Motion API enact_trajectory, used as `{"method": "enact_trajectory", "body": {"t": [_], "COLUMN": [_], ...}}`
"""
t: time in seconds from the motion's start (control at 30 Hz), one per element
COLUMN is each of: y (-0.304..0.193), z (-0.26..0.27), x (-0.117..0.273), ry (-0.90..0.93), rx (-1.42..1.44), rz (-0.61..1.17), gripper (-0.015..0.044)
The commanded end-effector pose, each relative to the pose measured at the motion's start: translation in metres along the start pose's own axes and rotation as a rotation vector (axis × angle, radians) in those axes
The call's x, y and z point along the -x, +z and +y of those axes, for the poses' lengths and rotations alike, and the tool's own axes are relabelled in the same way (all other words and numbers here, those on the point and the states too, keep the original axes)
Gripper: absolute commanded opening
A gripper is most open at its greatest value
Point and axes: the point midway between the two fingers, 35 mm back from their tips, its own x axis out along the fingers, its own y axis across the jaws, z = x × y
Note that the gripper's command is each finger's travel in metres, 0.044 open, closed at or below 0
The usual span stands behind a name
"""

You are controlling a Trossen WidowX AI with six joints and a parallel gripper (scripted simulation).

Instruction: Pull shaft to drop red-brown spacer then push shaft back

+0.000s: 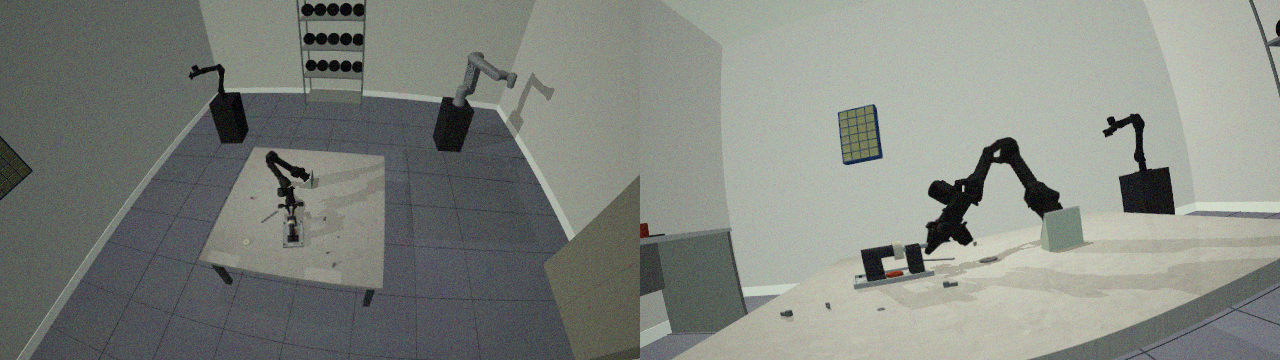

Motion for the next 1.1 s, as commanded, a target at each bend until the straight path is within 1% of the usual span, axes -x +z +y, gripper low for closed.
{"method": "enact_trajectory", "body": {"t": [0.0,1.07], "y": [-0.0037,-0.0121], "z": [0.0011,0.0013], "x": [-0.0012,-0.0093], "ry": [0.001,0.002], "rx": [-0.007,-0.007], "rz": [0.006,0.006], "gripper": [0.0000,0.0000]}}
